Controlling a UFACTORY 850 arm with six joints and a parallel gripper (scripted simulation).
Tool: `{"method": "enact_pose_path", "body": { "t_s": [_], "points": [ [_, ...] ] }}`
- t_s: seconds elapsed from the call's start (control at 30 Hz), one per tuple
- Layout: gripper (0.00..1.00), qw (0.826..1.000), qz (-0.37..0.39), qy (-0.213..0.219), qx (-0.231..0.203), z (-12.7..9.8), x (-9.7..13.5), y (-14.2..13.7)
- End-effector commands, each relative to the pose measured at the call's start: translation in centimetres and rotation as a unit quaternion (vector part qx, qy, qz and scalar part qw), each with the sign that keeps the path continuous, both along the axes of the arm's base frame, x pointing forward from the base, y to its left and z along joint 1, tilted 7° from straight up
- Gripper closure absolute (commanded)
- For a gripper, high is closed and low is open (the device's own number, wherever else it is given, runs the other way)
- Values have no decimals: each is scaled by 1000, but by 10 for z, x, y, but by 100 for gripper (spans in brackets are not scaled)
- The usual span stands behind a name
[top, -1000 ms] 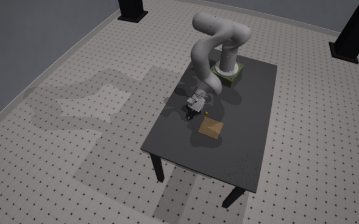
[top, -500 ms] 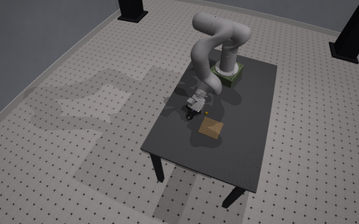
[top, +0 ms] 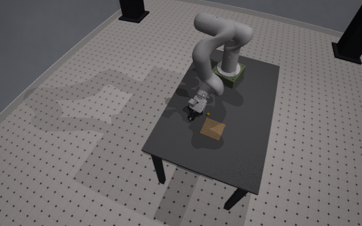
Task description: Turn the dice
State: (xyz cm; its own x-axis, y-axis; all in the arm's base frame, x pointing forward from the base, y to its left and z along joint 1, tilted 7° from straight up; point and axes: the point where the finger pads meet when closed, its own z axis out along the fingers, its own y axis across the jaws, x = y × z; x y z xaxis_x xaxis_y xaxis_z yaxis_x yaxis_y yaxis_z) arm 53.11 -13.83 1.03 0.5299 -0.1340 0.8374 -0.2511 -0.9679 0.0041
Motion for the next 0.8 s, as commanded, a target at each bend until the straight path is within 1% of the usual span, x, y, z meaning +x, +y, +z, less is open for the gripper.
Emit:
{"method": "enact_pose_path", "body": {
  "t_s": [0.0, 0.77],
  "points": [
    [89, 1000, 0, -1, 0, 0, 0, 0],
    [89, 1000, 0, -1, 0, -11, 2, 0]
  ]
}}
